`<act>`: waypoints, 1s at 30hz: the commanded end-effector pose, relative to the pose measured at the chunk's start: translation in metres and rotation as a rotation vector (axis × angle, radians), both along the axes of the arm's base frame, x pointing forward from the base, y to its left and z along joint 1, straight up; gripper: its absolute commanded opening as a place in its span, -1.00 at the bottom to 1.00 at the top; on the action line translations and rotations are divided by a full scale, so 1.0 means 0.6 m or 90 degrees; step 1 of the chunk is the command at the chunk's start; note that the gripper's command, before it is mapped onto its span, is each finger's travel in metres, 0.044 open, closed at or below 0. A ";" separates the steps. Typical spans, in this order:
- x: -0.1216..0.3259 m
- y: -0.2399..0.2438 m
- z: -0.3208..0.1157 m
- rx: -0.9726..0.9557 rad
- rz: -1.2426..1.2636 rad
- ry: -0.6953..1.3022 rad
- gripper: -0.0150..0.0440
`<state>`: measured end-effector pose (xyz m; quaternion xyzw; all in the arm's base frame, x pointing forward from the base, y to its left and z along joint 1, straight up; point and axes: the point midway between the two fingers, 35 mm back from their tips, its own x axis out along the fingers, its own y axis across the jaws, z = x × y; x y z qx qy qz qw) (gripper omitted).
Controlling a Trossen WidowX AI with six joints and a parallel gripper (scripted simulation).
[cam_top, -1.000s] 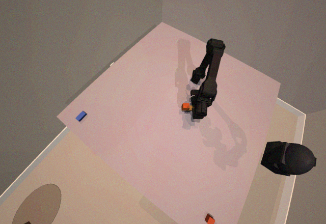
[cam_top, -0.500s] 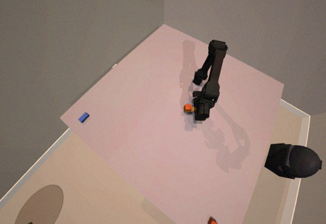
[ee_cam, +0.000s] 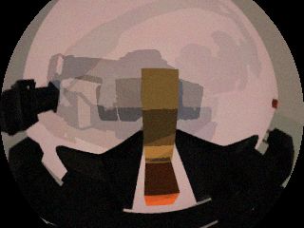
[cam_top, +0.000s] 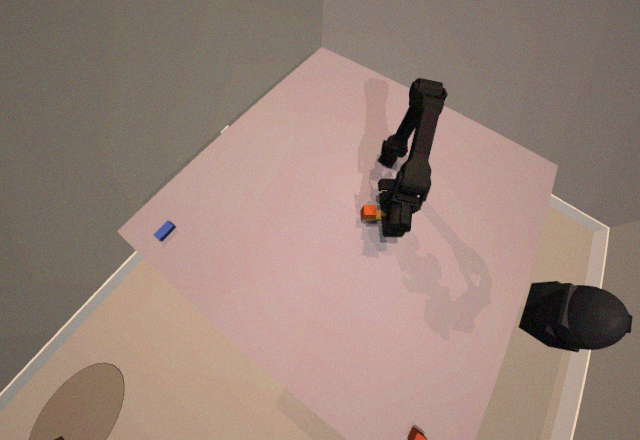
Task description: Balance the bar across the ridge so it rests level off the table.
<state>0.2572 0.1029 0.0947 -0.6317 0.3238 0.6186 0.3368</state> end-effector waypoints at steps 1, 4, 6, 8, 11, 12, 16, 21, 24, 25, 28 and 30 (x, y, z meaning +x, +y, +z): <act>0.000 0.000 0.000 0.000 0.000 0.000 0.09; 0.000 0.000 0.000 0.000 0.000 0.000 0.09; 0.000 0.000 0.000 0.000 0.000 0.000 0.14; 0.000 0.000 0.000 0.000 0.000 0.000 0.14; 0.000 0.000 0.000 0.000 0.000 0.000 0.14; 0.000 0.000 0.000 0.000 0.000 0.000 0.14; 0.000 0.000 0.000 0.000 0.000 0.000 0.14; 0.000 0.000 0.000 0.000 0.000 0.000 0.49; 0.000 0.000 0.000 0.000 0.000 0.000 0.76; 0.000 0.000 0.000 0.000 0.000 0.000 0.85; 0.000 0.000 0.000 0.000 0.000 0.000 1.00; 0.001 0.000 0.003 0.000 0.000 0.000 1.00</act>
